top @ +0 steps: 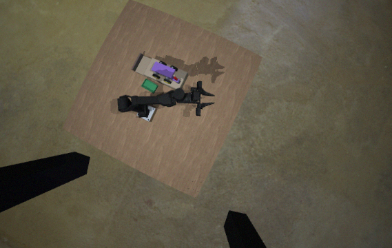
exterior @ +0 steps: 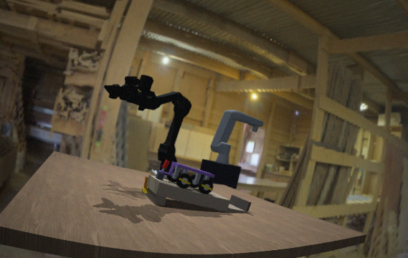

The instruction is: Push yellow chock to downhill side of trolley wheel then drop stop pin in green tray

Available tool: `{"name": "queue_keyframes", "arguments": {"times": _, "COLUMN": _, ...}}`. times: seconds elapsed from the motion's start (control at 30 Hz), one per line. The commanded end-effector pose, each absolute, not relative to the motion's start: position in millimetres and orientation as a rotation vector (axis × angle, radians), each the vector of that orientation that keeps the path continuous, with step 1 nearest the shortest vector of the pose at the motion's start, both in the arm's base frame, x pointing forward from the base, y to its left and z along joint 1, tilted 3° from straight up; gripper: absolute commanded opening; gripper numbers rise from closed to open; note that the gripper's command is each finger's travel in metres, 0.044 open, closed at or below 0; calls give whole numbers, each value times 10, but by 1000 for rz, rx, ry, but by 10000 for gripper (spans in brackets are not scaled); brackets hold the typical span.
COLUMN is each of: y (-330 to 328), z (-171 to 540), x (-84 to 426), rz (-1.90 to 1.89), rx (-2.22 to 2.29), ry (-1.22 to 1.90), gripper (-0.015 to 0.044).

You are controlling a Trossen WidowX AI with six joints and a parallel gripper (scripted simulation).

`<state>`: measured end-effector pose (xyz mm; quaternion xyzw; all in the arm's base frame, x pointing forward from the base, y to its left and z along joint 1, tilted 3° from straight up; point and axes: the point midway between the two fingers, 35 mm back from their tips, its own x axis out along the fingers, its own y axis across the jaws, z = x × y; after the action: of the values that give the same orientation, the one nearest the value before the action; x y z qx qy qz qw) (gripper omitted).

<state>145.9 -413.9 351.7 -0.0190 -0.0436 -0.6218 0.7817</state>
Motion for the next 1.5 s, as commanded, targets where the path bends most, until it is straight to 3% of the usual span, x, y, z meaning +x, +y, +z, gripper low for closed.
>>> {"name": "queue_keyframes", "arguments": {"times": 0.0, "y": -4074, "z": 3136, "x": 1617, "rz": -1275, "rx": -131, "ry": 195, "gripper": 190}}
{"name": "queue_keyframes", "arguments": {"times": 0.4, "y": -3614, "z": 2172, "x": 1877, "rz": -846, "rx": -428, "ry": 892, "gripper": 190}}
{"name": "queue_keyframes", "arguments": {"times": 0.73, "y": -2964, "z": 1527, "x": 1877, "rz": -260, "rx": -673, "ry": 1264, "gripper": 190}}
{"name": "queue_keyframes", "arguments": {"times": 1.23, "y": -1785, "z": 1044, "x": 1522, "rz": 804, "rx": -947, "ry": 1338, "gripper": 190}}
{"name": "queue_keyframes", "arguments": {"times": 1.47, "y": -1731, "z": 1038, "x": 1498, "rz": 853, "rx": -955, "ry": 1326, "gripper": 190}}
